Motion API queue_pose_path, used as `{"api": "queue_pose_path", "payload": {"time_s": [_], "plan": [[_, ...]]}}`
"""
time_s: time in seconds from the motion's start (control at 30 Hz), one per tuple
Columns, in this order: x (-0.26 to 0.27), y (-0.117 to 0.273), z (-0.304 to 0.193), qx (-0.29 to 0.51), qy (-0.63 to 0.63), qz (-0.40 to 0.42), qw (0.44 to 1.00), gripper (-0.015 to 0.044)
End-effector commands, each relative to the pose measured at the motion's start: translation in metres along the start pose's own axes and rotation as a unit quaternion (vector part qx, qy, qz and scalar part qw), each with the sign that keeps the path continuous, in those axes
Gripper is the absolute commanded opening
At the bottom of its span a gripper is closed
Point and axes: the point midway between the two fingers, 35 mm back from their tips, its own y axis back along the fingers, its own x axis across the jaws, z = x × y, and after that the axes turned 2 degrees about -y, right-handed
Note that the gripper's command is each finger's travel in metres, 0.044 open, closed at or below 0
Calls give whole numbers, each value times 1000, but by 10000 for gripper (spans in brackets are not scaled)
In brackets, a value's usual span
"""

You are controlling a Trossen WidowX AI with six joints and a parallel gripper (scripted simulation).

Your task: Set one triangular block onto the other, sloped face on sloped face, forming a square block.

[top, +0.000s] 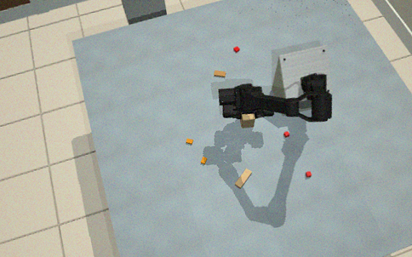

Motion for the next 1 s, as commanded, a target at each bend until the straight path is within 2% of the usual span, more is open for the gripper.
{"api": "queue_pose_path", "payload": {"time_s": [0.0, 0.97], "plan": [[0, 0, 0, 0, 0, 0, 1000, 0], [0, 0, -1, 3, 6, -1, 1000, 0]]}}
